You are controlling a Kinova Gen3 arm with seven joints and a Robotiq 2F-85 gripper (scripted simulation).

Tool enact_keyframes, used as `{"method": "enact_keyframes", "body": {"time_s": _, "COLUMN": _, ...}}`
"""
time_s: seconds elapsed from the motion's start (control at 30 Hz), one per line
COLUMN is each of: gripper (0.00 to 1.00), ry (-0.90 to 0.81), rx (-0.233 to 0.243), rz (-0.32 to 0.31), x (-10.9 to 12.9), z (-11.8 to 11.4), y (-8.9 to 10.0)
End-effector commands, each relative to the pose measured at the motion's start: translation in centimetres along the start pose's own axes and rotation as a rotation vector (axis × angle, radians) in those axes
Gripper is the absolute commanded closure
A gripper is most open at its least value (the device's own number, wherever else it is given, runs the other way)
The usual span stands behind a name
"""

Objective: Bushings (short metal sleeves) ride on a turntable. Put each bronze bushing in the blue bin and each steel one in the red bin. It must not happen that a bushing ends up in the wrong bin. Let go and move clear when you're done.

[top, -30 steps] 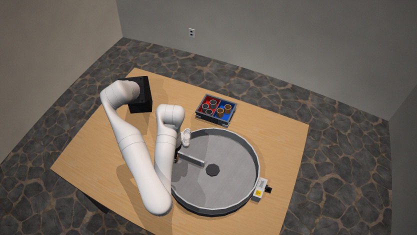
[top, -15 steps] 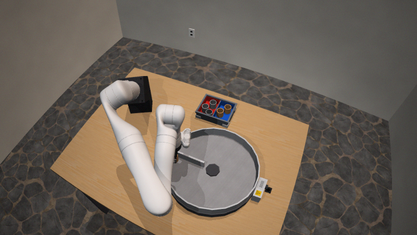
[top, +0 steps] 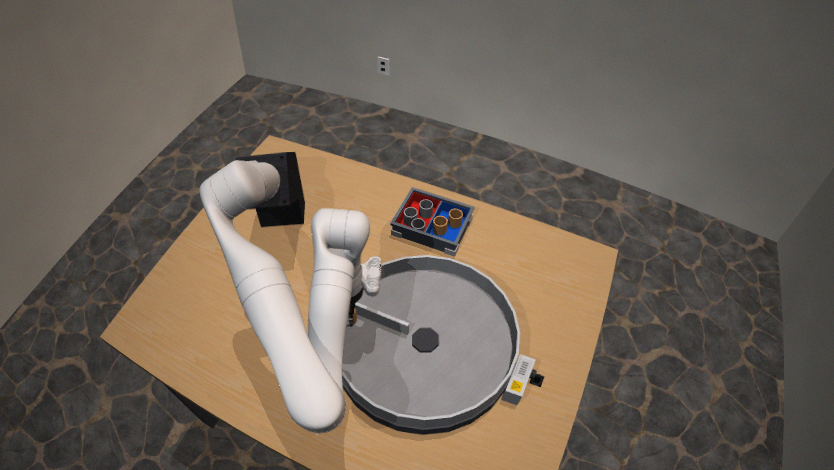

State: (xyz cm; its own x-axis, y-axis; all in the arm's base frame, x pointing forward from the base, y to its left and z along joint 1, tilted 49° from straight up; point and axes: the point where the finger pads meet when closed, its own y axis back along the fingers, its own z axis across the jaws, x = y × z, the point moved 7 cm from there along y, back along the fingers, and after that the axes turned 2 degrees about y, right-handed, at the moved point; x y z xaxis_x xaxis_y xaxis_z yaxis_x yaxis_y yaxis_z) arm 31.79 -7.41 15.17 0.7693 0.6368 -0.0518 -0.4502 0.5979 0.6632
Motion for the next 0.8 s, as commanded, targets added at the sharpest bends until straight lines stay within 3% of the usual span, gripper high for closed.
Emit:
{"method": "enact_keyframes", "body": {"time_s": 0.0, "gripper": 1.0, "ry": 0.001, "rx": -0.001, "rz": 0.005, "x": -0.03, "z": 0.0, "y": 0.08}}
{"method": "enact_keyframes", "body": {"time_s": 0.77, "gripper": 1.0, "ry": 0.01, "rx": -0.009, "rz": 0.049, "x": -0.37, "z": -0.07, "y": 0.61}}
